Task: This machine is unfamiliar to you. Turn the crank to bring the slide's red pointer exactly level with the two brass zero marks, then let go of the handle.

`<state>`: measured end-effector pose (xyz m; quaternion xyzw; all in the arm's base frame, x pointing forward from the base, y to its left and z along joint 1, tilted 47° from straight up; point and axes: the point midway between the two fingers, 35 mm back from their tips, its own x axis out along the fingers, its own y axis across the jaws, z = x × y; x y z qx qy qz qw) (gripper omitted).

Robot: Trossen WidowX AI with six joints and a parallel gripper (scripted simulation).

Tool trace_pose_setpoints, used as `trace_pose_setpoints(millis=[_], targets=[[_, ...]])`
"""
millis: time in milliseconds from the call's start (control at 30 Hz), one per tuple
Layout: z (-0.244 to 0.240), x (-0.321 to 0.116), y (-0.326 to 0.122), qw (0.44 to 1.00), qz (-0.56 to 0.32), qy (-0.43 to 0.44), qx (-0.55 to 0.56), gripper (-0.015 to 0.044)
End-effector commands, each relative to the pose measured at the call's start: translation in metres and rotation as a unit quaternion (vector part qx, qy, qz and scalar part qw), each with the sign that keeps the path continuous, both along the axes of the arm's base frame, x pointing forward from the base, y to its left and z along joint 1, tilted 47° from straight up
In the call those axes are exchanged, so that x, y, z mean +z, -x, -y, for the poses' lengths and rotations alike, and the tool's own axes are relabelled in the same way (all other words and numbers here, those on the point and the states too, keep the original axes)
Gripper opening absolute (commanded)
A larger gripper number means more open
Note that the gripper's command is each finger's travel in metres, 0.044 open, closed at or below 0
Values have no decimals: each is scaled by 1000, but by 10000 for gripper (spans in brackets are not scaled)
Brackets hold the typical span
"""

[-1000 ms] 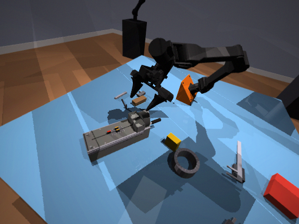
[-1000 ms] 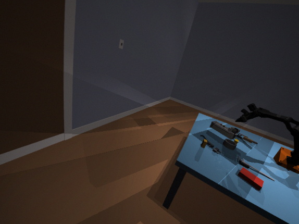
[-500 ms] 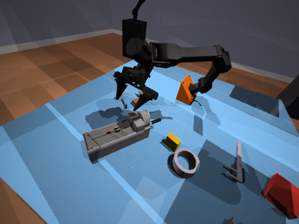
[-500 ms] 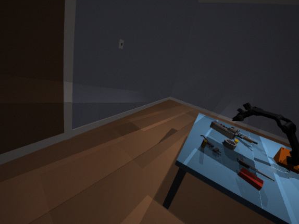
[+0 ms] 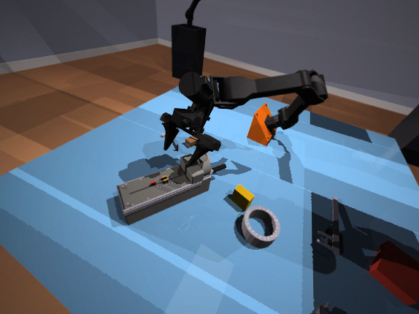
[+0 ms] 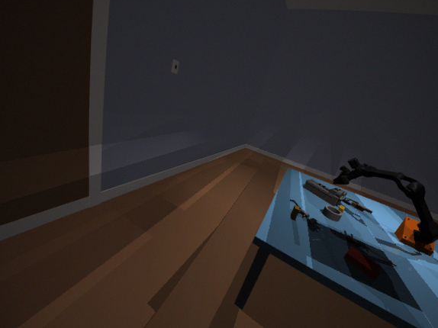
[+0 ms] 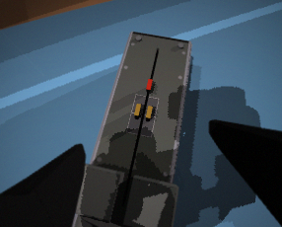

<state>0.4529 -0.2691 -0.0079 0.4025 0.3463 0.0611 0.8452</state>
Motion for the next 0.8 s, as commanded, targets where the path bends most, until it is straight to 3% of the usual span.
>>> trace_pose_setpoints(millis=[0,300,767], targets=[[3,0,1,1000,-1,1,-5,440],[4,1,1,1000,-1,1,-5,440],[28,39,13,1000,-12,0,-13,440]])
